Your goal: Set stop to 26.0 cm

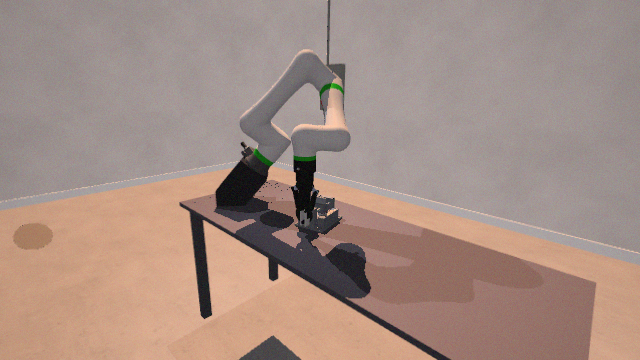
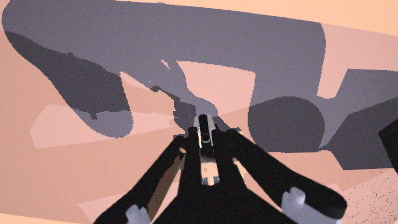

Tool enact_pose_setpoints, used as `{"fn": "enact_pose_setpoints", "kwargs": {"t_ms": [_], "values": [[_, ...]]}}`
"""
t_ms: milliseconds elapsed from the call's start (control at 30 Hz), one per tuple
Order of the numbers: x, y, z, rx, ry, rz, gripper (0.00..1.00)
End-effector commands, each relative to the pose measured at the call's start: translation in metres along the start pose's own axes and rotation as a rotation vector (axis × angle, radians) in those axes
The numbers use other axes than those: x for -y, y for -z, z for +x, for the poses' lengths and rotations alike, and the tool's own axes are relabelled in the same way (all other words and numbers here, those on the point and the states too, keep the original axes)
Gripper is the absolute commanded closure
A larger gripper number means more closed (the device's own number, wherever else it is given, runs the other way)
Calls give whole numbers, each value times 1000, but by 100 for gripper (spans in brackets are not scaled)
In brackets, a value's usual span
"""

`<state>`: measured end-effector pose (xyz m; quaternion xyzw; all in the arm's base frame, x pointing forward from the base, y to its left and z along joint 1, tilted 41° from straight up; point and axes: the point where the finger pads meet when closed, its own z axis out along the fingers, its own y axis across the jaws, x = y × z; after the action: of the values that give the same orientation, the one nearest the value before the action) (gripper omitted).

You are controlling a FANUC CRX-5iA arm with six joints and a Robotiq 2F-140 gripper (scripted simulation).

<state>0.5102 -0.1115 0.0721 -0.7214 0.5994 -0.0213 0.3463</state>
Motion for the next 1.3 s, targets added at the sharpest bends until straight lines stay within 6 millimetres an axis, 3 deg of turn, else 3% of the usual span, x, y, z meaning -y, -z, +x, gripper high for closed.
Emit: {"fn": "enact_pose_setpoints", "kwargs": {"t_ms": [0,833,1267], "values": [[2,5,0,0,0,0,96],[-3,33,0,0,0,0,96],[-18,44,0,0,0,0,96]]}}
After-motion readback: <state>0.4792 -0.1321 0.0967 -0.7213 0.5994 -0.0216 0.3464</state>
